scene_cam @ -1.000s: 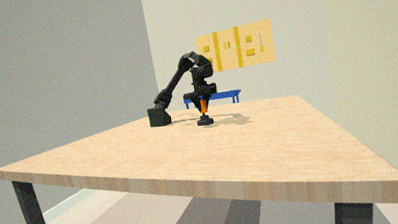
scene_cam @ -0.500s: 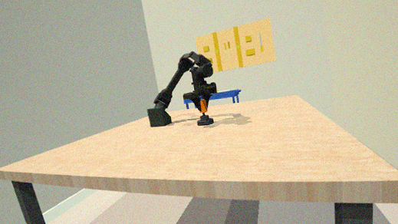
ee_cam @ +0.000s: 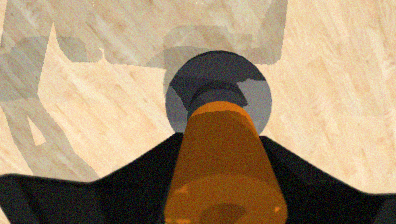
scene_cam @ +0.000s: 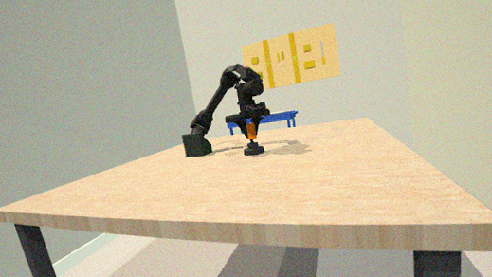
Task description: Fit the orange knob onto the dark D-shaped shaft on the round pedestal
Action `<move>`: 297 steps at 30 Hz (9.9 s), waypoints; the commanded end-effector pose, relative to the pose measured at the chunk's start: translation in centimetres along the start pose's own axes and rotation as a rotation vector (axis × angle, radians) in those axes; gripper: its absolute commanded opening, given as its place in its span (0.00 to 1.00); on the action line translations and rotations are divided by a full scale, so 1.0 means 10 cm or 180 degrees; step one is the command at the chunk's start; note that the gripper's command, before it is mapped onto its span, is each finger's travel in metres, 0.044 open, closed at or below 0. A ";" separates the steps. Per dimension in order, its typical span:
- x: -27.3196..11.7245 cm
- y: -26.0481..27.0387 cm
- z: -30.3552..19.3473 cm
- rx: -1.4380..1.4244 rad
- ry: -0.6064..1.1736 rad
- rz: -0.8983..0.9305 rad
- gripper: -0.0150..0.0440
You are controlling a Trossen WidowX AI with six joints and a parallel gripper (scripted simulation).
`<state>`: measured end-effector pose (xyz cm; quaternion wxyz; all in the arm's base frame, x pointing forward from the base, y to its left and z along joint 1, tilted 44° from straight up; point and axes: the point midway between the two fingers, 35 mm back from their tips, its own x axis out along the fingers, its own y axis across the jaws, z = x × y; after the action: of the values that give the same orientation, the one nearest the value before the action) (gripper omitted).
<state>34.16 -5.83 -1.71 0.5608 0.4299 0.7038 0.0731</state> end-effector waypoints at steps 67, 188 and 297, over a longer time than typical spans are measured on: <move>-0.01 0.00 0.01 0.1366 -0.0008 -0.0001 0.25; 0.02 0.00 0.00 0.3366 -0.0007 0.0001 0.25; 0.02 0.00 0.00 0.5366 -0.0007 0.0004 0.25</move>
<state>34.14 -5.79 -1.77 0.0552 0.7041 0.5242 -0.4757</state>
